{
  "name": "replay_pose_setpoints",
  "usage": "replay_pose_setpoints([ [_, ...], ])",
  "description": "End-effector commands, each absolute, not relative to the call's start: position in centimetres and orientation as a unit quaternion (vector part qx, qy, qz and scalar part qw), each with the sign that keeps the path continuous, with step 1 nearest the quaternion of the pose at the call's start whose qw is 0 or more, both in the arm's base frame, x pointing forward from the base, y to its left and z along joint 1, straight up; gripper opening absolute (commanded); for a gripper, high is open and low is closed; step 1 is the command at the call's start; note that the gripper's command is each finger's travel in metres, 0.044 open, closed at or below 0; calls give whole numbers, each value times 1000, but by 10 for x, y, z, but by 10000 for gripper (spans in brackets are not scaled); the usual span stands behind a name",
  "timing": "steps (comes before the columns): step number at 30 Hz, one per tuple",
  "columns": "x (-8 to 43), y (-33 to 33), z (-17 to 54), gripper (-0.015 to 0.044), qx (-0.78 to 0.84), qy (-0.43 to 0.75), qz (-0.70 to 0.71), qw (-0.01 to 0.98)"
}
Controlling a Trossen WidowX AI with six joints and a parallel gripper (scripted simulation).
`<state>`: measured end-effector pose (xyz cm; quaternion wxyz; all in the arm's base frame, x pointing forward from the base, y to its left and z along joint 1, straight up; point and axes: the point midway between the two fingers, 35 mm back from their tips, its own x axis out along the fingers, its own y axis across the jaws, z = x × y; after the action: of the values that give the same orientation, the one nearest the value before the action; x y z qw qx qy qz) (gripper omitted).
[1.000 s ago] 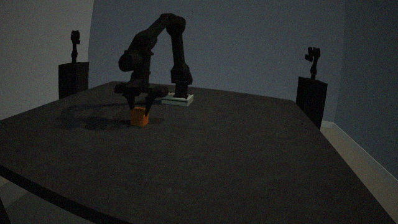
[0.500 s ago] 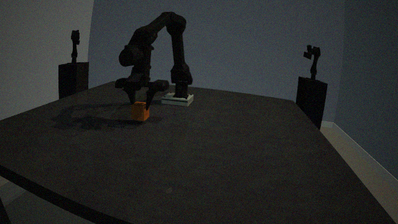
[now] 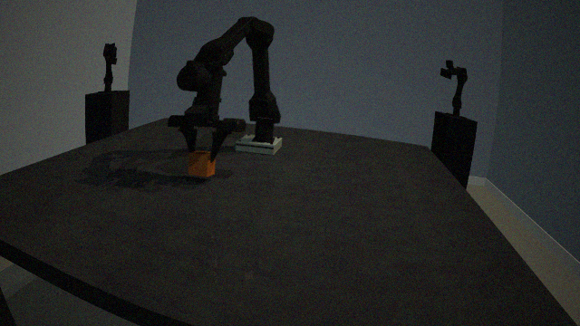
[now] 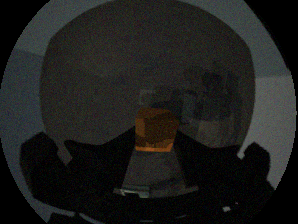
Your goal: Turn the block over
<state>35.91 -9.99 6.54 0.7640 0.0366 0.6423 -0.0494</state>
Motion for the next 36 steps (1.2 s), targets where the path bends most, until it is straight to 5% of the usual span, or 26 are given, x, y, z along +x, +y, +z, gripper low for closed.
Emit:
replay_pose_setpoints([
  [1, 358, -100, 68, 0, 35, 617, -49, 785],
  [36, 362, -102, 50, 0, 23, 428, -56, 902],
])
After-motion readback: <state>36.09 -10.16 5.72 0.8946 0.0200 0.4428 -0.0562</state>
